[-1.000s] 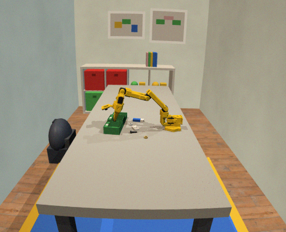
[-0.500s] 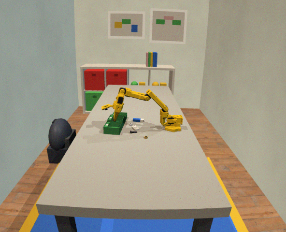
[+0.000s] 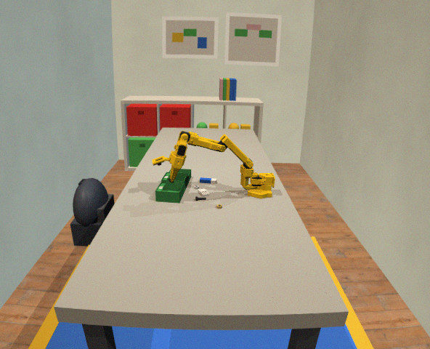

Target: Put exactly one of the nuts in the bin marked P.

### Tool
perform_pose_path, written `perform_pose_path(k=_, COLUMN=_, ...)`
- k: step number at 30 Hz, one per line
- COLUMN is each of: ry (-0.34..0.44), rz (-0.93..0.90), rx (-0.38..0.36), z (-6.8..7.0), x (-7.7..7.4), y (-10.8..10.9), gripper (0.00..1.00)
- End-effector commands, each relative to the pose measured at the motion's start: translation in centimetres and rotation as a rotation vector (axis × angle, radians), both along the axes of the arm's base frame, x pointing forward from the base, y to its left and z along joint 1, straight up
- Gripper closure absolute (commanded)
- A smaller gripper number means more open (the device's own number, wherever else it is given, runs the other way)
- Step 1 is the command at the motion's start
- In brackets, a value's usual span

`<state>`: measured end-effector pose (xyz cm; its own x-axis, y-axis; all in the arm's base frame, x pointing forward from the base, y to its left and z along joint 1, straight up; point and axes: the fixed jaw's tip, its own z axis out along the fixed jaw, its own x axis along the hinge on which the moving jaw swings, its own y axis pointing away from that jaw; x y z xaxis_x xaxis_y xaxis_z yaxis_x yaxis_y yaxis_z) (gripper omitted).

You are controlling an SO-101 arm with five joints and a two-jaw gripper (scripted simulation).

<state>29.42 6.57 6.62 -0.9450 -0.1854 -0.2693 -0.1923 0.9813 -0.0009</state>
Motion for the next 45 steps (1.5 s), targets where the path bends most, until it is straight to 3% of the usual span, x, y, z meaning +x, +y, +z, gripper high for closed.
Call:
perform_pose_path(k=1, ry=-0.109, rz=0.019, rx=0.021, z=2.4, x=0.8, y=0.5, gripper=1.0)
perform_pose_path(k=10, ry=-0.1, rz=0.019, rx=0.019, z=2.3, x=0.7, y=0.5, gripper=1.0)
perform_pose_path(k=30, ry=-0.04, rz=0.019, rx=0.007, z=0.6, x=0.4, y=0.4, gripper=1.0)
perform_pose_path(k=45, ry=-0.038, rz=0.019, rx=0.007, z=0.3, x=0.4, y=0.5, gripper=1.0)
